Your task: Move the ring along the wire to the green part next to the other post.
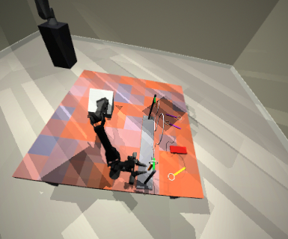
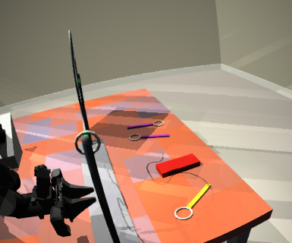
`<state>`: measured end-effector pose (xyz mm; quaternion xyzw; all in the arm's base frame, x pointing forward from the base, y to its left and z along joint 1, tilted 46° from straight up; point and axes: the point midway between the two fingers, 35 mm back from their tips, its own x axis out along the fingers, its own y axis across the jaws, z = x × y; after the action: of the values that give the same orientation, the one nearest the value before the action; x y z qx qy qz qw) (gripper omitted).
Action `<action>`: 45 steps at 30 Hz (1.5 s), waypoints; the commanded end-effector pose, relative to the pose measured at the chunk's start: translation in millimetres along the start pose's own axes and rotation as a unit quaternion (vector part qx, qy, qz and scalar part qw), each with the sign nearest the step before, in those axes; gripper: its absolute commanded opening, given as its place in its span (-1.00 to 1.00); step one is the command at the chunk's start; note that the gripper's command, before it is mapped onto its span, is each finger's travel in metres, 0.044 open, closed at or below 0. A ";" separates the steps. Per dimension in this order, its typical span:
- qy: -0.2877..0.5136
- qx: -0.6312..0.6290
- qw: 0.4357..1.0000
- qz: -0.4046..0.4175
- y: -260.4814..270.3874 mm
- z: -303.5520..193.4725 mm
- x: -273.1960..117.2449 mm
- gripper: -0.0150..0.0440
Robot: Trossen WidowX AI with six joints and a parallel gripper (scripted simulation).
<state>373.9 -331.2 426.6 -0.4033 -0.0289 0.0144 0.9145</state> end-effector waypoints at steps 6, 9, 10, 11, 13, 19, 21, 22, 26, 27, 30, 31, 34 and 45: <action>0.000 -0.003 1.000 -0.001 -0.9 1.0 15.4 0.05; -0.001 -0.003 1.000 -0.002 -1.0 1.1 20.1 0.05; -0.001 -0.003 1.000 -0.002 -1.0 1.1 21.7 0.05; -0.001 -0.003 1.000 -0.002 -0.9 1.1 23.3 0.05; -0.001 -0.002 1.000 -0.002 -0.9 1.2 26.4 0.05; -0.001 -0.002 1.000 -0.002 -0.5 1.4 35.8 0.05; -0.001 -0.002 1.000 -0.002 -0.3 1.5 39.0 0.05; -0.001 -0.002 1.000 -0.002 -0.2 1.6 40.5 0.05; -0.001 -0.002 1.000 -0.002 0.3 1.9 46.8 0.05; -0.001 -0.002 1.000 -0.002 0.4 1.9 48.4 0.05; -0.001 -0.002 1.000 -0.002 0.7 2.0 50.7 0.05; -0.001 -0.002 1.000 -0.002 0.7 2.0 50.7 0.05; -0.001 -0.002 1.000 -0.002 0.7 2.0 50.7 0.05; -0.001 -0.002 1.000 -0.002 0.7 2.0 50.7 0.05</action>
<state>424.2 -326.4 429.4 -0.4031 -0.0320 0.0145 0.9145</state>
